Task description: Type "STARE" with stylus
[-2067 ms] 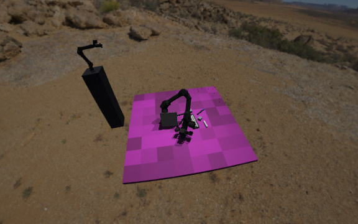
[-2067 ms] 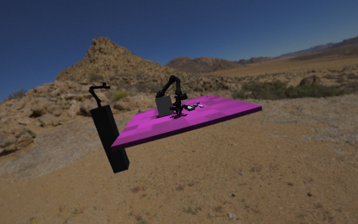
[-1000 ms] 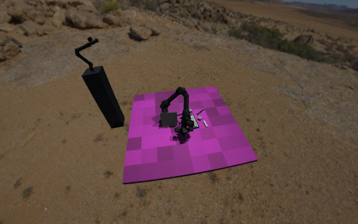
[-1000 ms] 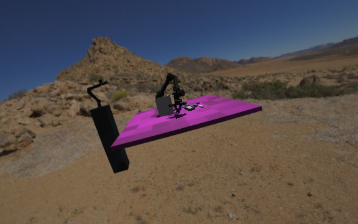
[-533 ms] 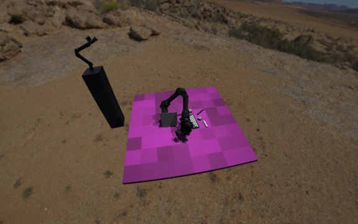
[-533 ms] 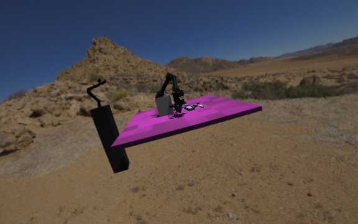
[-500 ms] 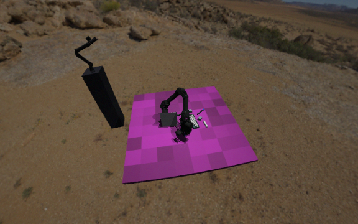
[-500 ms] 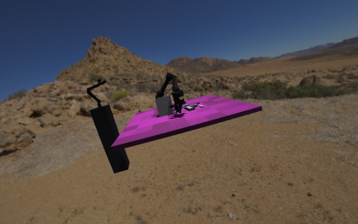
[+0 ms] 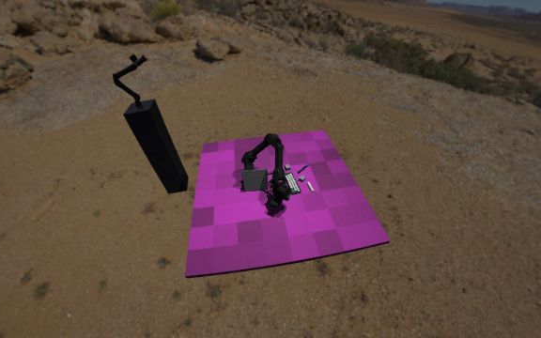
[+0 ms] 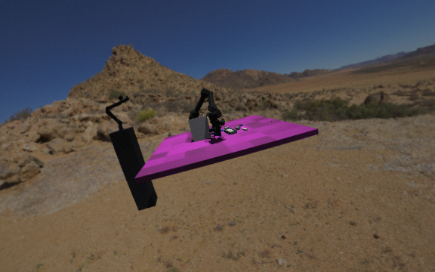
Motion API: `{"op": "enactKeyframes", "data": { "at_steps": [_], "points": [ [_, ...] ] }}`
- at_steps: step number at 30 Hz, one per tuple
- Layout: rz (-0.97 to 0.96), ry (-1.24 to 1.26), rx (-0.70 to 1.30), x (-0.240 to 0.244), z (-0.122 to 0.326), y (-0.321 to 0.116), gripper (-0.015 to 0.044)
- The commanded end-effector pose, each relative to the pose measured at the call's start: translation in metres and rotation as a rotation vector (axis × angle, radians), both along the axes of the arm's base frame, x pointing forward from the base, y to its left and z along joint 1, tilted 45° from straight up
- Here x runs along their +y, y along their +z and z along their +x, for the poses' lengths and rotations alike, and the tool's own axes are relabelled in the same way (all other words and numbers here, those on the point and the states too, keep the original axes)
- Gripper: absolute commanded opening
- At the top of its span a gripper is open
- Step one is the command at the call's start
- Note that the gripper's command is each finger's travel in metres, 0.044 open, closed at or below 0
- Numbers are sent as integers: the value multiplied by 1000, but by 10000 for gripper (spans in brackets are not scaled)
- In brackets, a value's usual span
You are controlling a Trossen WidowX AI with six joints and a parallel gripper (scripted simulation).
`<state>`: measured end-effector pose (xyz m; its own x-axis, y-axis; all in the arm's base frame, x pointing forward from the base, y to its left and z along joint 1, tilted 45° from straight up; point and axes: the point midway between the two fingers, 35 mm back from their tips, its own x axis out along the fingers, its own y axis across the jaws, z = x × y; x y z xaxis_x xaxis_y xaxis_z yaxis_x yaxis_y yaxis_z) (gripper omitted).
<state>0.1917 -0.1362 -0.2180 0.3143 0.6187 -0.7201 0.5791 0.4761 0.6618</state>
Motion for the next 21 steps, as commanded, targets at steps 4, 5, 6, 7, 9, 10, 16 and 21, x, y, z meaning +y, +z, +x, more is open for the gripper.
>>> {"op": "enactKeyframes", "data": {
  "at_steps": [4,5,6,7,9,10,16,21],
  "points": [
    [-39,114,-220,-3,7,3,0],
    [-45,128,-249,-4,7,4,0],
    [-52,143,-279,-4,8,4,0],
    [-60,156,-308,-4,9,5,0],
    [-76,183,-366,-5,10,6,0],
    [-85,197,-396,-5,11,7,0],
    [-147,271,-570,-8,14,11,0],
    [-213,327,-713,-10,17,14,0]
  ]
}}
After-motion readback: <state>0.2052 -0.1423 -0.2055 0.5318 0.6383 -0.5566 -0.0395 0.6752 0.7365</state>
